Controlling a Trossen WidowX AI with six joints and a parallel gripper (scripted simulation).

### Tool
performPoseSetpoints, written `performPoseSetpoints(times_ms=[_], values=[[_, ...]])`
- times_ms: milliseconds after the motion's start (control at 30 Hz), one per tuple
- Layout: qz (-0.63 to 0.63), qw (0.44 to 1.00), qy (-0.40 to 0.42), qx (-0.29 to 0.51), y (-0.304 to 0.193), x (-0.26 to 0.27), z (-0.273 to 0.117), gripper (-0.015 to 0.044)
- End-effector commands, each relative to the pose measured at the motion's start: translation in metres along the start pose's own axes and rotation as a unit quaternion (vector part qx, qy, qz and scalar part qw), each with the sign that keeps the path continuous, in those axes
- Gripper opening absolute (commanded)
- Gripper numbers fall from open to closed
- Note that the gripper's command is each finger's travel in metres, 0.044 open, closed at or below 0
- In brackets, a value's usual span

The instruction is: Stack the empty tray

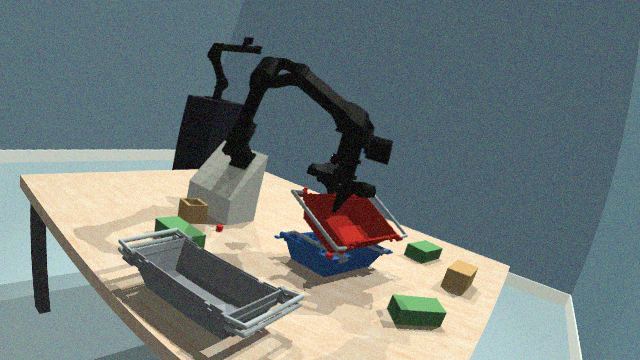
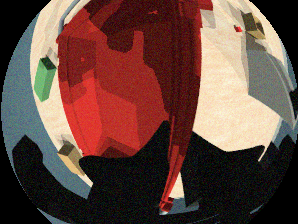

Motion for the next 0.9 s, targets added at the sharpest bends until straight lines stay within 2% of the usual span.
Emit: performPoseSetpoints(times_ms=[0, 867], values=[[-0.003, 1.000, 0.007, 0.000, -0.001, -0.001, 0.000, 0.0000], [-0.004, 1.000, 0.007, 0.000, 0.001, -0.015, 0.016, 0.0000]])
Point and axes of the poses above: the point midway between the two fingers, 35 mm back from their tips, its own z axis out along the fingers, its own x axis across the jaws, y = z × x, the point moved 6 cm from there along -z, back along the fingers, and after that the axes turned 9 degrees about z, right-handed, at the moved point
